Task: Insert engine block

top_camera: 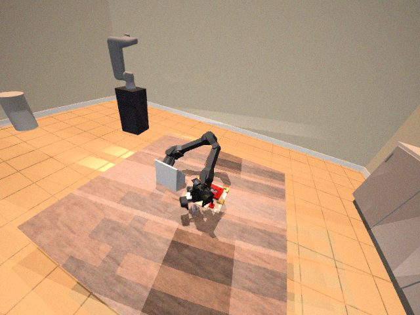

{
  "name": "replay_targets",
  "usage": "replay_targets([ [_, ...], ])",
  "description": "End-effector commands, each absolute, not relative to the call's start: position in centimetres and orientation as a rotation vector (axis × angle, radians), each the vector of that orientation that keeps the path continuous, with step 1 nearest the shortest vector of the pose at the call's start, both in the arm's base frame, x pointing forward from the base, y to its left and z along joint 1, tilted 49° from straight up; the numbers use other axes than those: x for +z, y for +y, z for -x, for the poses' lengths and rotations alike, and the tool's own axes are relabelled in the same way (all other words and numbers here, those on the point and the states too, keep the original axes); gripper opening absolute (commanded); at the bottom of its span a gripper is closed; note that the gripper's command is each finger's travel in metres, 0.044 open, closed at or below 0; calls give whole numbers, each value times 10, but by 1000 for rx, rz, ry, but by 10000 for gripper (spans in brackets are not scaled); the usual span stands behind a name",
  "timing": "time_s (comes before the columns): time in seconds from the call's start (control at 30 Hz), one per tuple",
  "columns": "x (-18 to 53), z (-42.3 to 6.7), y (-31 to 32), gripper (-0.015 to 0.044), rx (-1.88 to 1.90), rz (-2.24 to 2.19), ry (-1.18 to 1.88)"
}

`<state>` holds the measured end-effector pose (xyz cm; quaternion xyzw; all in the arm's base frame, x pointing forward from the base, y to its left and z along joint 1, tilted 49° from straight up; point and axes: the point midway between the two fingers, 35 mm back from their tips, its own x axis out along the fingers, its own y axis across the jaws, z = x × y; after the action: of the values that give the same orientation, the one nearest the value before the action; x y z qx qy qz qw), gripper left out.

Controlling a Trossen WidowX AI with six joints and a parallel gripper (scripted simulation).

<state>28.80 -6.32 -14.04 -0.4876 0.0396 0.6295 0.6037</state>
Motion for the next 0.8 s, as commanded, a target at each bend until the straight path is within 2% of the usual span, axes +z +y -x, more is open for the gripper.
replay_targets([
  [0.0, -145, -286, -57, 440, 1459, 1112, 92],
  [0.03, -145, -286, -57, 440, 1459, 1112, 91],
  [0.4, -145, -286, -57, 151, 1459, 1112, 91],
  [0.63, -145, -286, -57, 105, 1459, 1112, 91],
  [0.77, -142, -286, -60, 0, 1458, 1113, 93],
])
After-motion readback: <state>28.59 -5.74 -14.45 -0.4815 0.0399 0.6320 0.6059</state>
